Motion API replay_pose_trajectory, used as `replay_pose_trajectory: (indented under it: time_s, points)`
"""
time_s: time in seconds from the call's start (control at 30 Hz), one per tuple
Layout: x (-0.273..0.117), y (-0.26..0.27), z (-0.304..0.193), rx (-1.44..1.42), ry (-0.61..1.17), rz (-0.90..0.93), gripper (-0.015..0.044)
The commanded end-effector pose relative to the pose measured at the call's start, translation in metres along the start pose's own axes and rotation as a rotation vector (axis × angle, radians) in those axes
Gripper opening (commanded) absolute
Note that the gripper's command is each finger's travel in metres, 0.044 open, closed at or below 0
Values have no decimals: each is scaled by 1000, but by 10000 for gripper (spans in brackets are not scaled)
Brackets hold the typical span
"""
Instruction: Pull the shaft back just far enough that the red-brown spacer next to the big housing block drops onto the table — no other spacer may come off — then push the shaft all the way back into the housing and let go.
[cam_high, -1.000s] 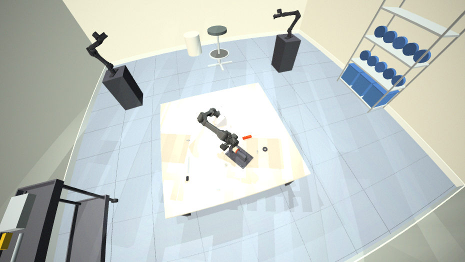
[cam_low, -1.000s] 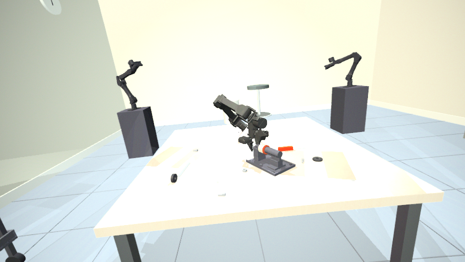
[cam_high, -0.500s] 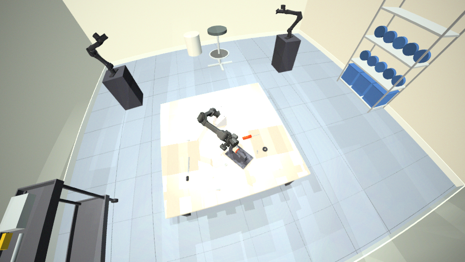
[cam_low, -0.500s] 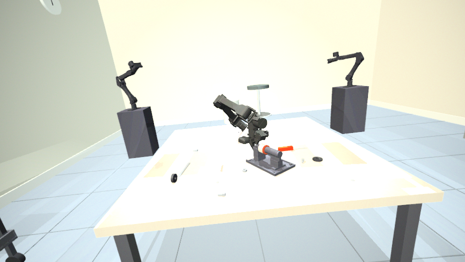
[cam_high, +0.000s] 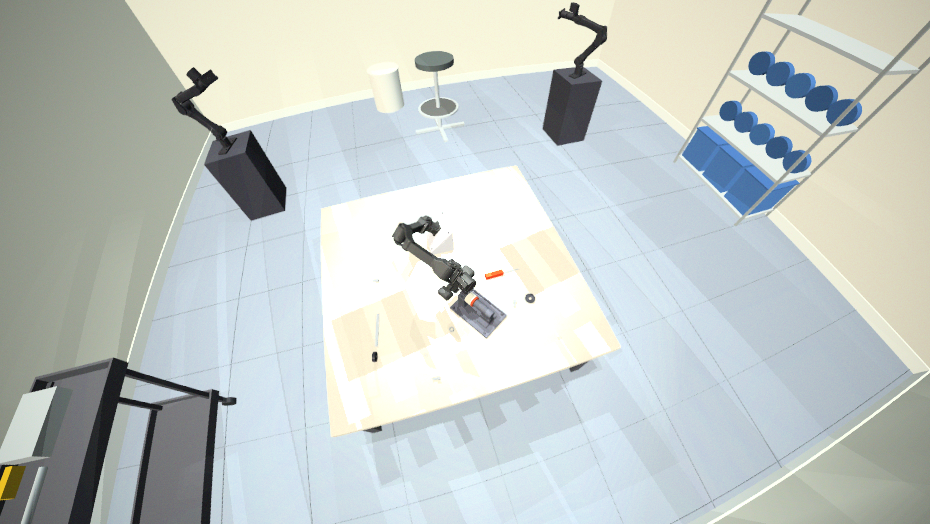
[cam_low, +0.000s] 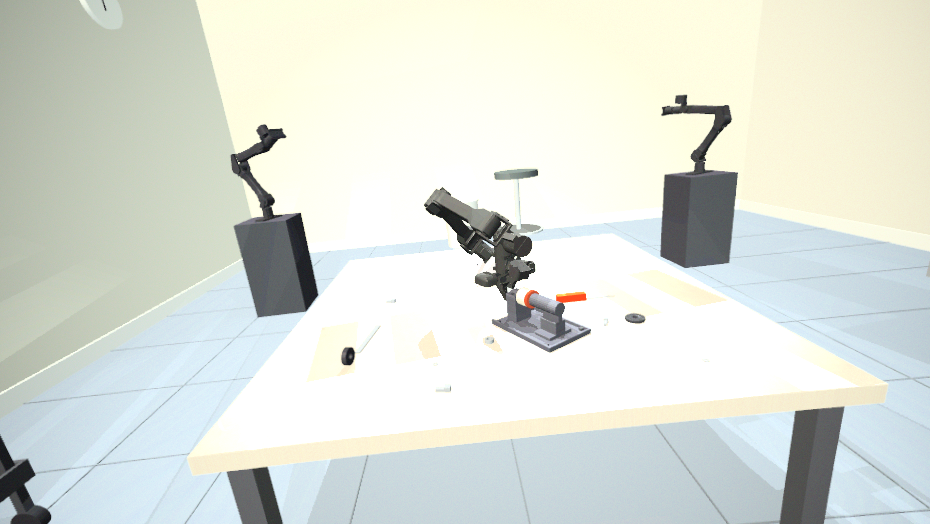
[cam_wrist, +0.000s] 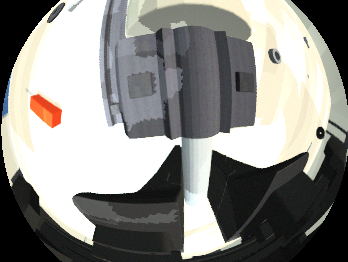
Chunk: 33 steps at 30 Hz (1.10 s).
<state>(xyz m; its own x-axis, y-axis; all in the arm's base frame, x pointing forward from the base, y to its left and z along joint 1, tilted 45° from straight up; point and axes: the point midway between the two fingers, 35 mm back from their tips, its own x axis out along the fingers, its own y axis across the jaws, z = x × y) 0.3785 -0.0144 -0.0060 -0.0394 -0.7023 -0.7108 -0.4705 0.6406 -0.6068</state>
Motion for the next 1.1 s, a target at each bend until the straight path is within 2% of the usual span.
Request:
replay_pose_trajectory:
  time_s: [0.0,1.07]
  points:
    - [0,0,-4,-3,1,-5,0]
    - [0,0,-9,-3,1,-5,0]
